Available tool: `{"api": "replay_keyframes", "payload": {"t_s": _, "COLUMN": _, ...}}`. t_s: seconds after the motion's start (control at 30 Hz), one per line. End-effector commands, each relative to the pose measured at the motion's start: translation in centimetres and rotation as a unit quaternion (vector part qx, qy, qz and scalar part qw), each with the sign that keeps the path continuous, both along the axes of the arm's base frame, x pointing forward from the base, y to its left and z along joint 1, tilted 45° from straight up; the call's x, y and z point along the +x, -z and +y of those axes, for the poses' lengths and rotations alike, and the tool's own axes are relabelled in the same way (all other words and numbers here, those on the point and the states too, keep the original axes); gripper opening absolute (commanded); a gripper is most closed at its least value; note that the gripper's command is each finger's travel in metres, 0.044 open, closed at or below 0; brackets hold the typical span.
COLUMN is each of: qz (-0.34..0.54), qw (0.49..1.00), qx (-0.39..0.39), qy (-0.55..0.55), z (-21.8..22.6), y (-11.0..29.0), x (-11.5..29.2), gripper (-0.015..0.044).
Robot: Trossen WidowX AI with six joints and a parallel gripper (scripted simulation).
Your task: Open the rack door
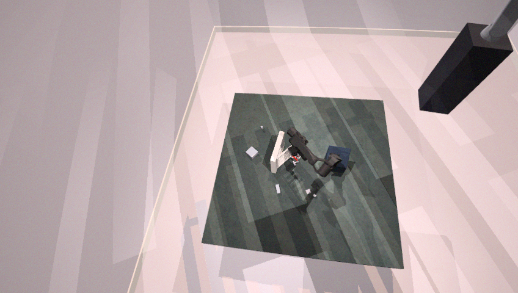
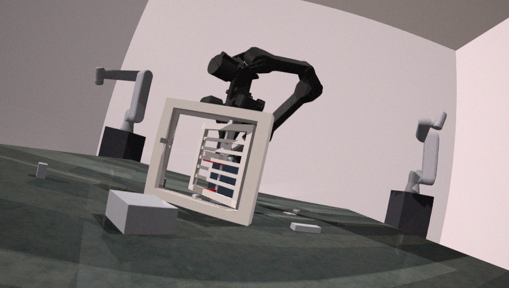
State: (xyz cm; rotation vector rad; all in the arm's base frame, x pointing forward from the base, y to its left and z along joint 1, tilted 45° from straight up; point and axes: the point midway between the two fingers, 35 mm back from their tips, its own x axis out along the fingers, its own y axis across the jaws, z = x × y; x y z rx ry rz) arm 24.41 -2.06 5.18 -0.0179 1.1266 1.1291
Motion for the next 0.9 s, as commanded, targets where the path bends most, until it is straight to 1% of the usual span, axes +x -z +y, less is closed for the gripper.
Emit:
{"api": "replay_keyframes", "payload": {"t_s": 0.0, "qz": 0.025, "qw": 0.999, "qx": 0.001, "qy": 0.029, "z": 0.6, "y": -0.6, "x": -0.5, "gripper": 0.0024}}
{"api": "replay_keyframes", "payload": {"t_s": 0.87, "qz": 0.161, "qw": 0.973, "qx": -0.002, "qy": 0.166, "z": 4.8, "y": -4.8, "x": -2.8, "gripper": 0.0024}}
